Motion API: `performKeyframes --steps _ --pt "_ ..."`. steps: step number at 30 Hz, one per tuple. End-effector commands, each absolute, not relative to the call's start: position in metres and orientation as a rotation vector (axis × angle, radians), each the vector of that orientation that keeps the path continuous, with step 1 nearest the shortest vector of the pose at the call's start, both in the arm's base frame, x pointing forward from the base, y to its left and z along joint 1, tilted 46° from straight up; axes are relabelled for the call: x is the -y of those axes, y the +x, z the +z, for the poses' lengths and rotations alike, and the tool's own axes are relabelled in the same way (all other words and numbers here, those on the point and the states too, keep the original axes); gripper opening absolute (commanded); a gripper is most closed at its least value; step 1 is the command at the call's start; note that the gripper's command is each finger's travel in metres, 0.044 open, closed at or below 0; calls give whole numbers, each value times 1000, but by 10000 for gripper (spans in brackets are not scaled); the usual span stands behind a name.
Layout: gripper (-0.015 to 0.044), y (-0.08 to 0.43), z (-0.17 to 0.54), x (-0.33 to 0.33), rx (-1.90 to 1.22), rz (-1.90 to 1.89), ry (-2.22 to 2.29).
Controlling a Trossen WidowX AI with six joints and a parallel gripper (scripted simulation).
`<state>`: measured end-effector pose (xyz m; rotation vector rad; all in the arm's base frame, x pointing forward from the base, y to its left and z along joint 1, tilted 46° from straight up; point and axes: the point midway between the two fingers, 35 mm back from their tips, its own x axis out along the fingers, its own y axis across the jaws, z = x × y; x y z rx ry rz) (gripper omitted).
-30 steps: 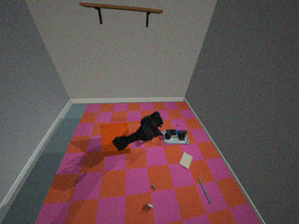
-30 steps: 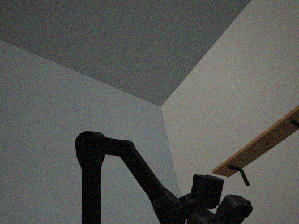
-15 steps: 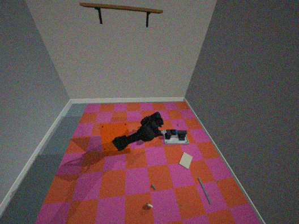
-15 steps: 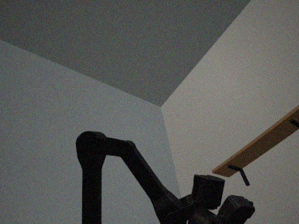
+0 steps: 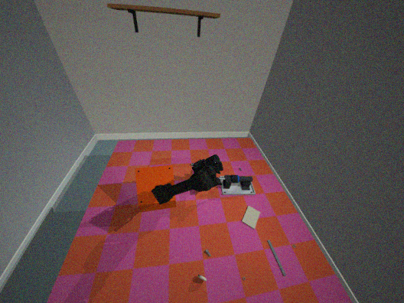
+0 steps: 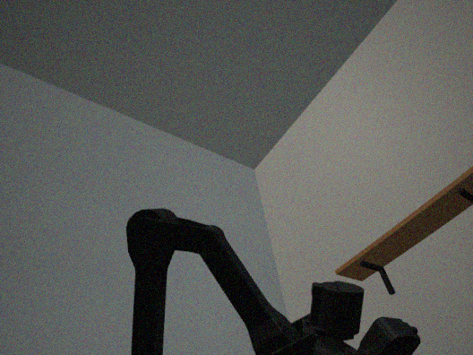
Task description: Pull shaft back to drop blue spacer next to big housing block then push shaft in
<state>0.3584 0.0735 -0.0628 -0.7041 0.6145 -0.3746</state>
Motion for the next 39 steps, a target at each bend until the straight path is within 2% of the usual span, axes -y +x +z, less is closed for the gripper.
performKeyframes --steps 1,39 --pt "440 365 -66 -71 -612 -369 -704" --pt "440 370 -68 -68 -610 -369 -705"
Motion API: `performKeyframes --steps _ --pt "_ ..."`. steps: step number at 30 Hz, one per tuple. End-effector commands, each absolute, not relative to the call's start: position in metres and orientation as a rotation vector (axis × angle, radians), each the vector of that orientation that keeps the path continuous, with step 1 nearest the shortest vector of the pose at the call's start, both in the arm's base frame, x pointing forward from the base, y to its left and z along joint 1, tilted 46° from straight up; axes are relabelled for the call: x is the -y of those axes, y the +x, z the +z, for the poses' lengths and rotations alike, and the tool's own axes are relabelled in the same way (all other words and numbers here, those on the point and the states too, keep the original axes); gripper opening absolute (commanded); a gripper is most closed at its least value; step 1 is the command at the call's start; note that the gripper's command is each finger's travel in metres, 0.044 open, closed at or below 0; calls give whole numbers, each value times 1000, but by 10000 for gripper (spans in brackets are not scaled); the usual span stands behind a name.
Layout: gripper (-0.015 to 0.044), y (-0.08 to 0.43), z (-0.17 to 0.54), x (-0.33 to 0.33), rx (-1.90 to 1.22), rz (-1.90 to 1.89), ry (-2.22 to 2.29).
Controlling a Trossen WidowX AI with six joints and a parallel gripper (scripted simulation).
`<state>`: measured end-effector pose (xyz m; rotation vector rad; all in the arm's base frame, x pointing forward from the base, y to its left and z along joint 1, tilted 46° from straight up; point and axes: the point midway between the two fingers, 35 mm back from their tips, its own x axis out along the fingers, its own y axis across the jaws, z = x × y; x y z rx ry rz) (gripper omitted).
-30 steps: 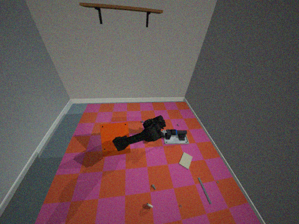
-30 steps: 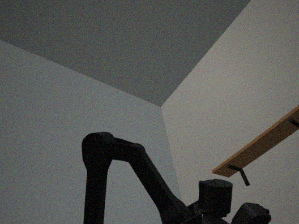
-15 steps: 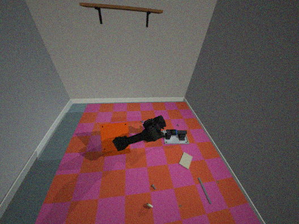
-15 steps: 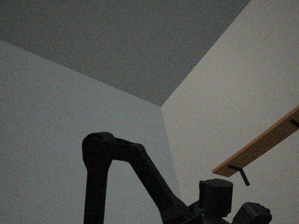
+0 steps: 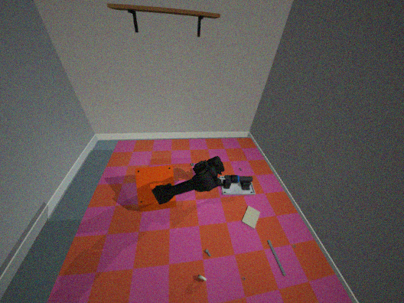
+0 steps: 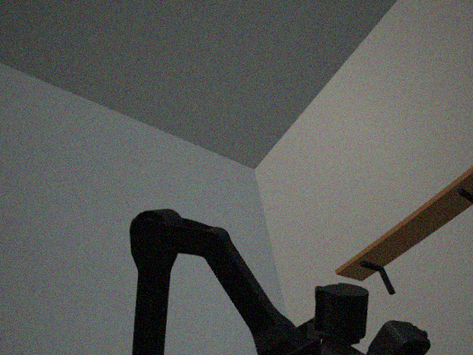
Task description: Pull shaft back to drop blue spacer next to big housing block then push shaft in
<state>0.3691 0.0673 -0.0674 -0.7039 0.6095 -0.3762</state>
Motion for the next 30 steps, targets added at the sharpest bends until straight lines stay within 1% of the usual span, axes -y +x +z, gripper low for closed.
performKeyframes --steps 1,17,30 --pt "440 370 -68 -68 -610 -369 -705" --pt "440 384 -75 -59 -609 -370 -706" --pt "99 380 -74 -58 -613 -377 -706"
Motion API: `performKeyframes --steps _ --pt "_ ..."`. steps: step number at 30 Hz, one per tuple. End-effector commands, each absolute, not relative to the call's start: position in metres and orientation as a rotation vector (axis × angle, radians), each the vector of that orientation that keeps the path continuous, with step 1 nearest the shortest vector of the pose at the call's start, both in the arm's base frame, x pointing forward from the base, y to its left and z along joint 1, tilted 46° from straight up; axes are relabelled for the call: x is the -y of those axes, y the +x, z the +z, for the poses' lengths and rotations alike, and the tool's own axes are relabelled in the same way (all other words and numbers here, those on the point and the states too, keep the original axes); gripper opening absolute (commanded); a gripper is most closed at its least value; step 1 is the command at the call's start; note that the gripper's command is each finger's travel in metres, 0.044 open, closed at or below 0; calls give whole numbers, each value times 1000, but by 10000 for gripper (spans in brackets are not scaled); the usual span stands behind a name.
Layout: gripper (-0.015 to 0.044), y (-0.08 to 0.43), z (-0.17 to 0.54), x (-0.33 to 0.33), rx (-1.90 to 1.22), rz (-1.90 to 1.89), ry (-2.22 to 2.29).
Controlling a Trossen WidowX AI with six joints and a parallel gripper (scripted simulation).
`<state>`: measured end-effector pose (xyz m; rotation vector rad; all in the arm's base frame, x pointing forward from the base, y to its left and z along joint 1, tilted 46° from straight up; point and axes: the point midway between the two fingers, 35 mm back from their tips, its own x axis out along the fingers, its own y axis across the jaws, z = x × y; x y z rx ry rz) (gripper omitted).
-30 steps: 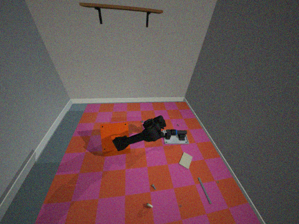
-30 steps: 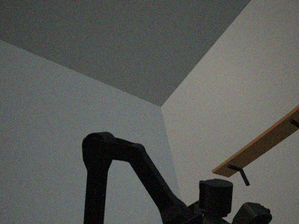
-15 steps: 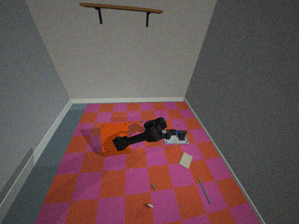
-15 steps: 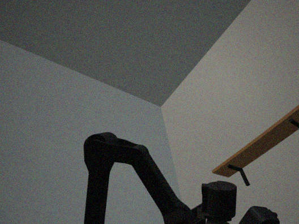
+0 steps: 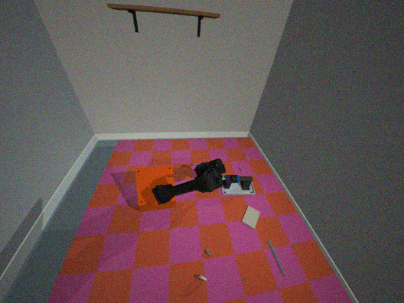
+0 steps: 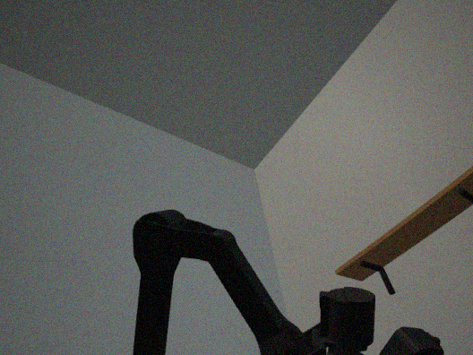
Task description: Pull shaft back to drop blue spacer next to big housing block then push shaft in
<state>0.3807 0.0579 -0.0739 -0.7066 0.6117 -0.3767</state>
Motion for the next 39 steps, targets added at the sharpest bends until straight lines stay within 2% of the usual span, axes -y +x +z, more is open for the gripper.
performKeyframes --steps 1,3,6,39 --pt "72 380 -74 -58 -613 -377 -706" --pt "20 380 -74 -58 -613 -377 -706" --pt "0 380 -74 -58 -613 -377 -706" --pt "0 365 -77 -58 -610 -370 -706"
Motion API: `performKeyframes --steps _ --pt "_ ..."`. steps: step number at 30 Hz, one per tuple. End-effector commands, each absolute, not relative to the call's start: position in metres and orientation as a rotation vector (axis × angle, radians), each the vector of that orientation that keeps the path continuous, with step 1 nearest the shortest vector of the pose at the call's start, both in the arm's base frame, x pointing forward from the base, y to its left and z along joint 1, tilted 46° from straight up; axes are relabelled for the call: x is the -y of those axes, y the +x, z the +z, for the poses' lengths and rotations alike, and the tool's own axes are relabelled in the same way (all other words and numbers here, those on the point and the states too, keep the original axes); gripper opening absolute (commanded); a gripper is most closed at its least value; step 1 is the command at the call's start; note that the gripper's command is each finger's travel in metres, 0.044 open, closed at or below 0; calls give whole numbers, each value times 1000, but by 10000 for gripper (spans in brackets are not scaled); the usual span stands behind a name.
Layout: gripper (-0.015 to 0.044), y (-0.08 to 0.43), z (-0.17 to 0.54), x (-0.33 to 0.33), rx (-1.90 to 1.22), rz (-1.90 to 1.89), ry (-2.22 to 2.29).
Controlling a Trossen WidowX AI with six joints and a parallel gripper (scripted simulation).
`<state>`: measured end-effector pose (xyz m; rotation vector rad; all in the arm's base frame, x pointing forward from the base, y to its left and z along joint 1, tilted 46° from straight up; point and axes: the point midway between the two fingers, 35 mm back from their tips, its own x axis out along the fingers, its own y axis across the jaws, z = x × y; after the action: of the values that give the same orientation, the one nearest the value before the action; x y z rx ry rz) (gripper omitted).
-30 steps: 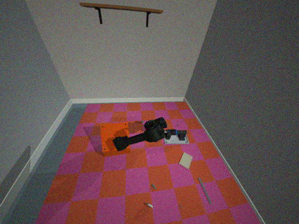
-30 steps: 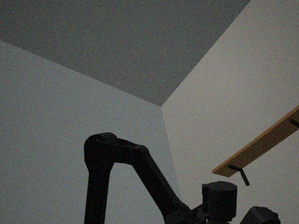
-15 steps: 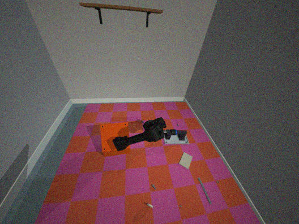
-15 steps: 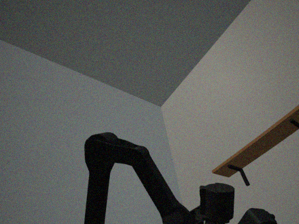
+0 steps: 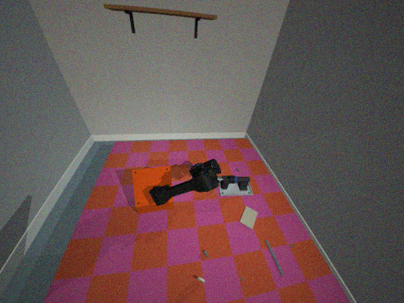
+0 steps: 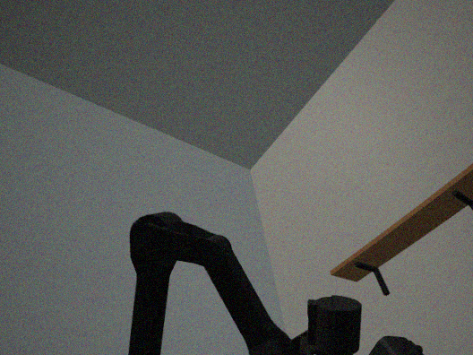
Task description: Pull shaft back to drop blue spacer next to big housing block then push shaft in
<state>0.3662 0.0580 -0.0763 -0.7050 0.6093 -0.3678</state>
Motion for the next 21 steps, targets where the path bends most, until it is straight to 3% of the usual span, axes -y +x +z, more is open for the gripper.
performKeyframes --steps 1,21 --pt "0 365 -77 -58 -610 -370 -706" --pt "0 363 -77 -58 -610 -370 -706"
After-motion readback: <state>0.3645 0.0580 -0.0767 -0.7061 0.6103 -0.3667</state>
